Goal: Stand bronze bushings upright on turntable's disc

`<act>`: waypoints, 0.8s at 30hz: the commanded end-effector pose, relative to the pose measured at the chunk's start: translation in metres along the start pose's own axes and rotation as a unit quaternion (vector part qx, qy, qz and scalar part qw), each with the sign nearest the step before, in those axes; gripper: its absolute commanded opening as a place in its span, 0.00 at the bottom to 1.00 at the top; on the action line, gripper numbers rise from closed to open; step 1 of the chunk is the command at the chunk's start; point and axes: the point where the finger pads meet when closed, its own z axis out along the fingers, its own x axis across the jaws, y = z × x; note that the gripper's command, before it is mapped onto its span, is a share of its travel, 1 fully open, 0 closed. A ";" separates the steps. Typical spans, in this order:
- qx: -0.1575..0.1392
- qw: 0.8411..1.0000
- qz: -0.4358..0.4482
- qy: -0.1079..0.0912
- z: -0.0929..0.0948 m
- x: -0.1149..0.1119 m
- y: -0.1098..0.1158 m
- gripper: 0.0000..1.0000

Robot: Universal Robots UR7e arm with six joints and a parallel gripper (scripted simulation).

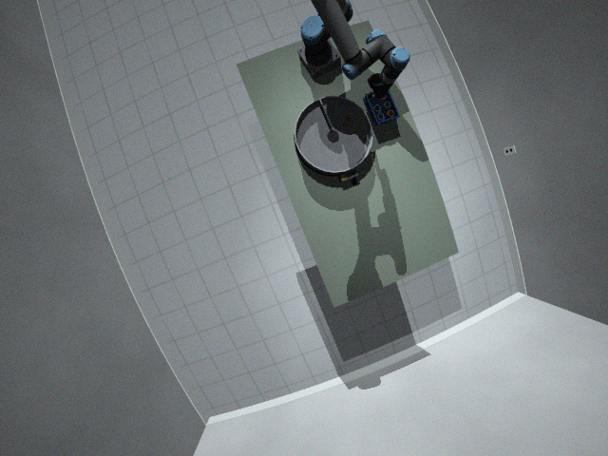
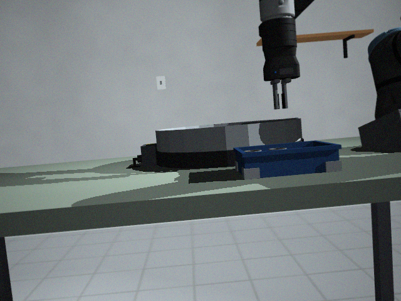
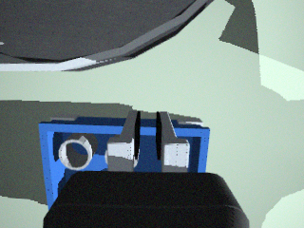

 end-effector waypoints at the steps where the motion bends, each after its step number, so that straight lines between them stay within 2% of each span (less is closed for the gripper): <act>1: 0.004 1.000 0.003 0.001 0.000 0.001 0.040 0.36; 7: 0.004 1.000 0.003 0.001 0.001 0.010 0.099 0.36; 11: 0.004 1.000 0.003 0.001 0.001 0.011 0.122 0.36; 14: 0.004 1.000 0.003 0.001 0.001 0.012 0.128 0.36; 24: 0.004 1.000 0.003 0.001 0.001 0.012 0.130 0.36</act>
